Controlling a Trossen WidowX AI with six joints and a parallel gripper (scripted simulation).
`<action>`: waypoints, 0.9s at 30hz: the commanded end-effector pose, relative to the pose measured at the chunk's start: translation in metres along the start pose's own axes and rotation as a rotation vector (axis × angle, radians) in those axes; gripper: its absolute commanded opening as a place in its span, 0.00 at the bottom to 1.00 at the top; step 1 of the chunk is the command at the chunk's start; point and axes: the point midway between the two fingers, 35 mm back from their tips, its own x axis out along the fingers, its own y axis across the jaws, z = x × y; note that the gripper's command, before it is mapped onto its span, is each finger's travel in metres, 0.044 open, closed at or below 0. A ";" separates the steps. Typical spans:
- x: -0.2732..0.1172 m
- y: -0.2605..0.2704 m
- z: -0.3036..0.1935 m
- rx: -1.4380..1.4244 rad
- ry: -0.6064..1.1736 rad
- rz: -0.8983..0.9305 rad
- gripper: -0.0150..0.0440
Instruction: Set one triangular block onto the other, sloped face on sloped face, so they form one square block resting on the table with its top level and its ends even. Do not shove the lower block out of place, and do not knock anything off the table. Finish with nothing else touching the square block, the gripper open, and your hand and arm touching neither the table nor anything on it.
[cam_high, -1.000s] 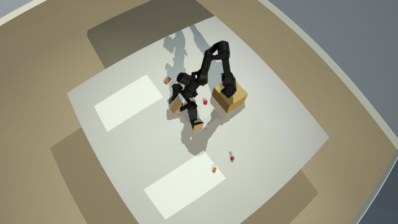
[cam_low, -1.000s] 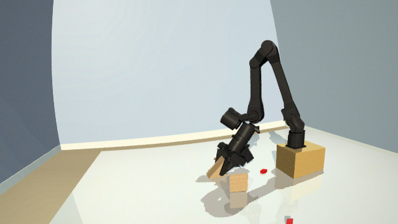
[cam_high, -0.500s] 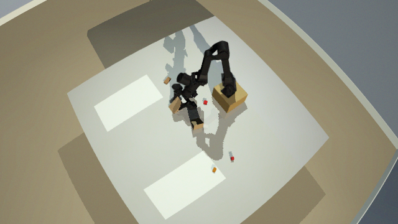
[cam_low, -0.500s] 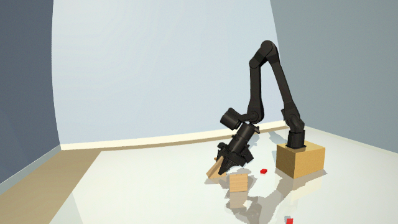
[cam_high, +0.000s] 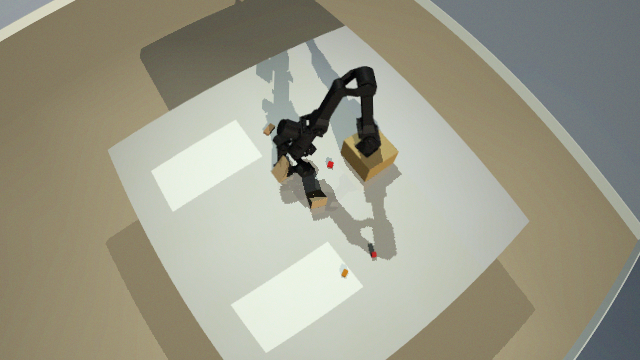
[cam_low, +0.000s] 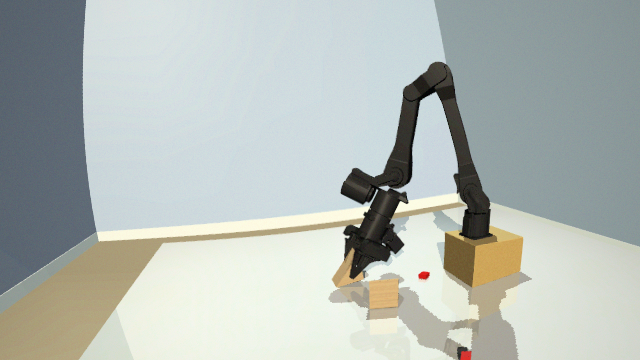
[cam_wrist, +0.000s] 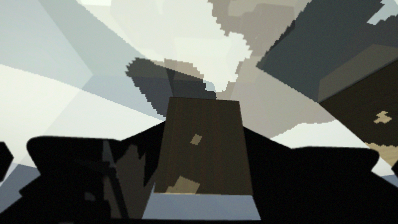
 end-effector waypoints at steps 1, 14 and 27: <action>-0.002 0.001 -0.007 0.003 -0.095 0.004 0.25; -0.005 0.000 -0.033 0.005 -0.433 0.003 0.25; 0.001 0.000 -0.057 0.006 -0.770 0.001 0.25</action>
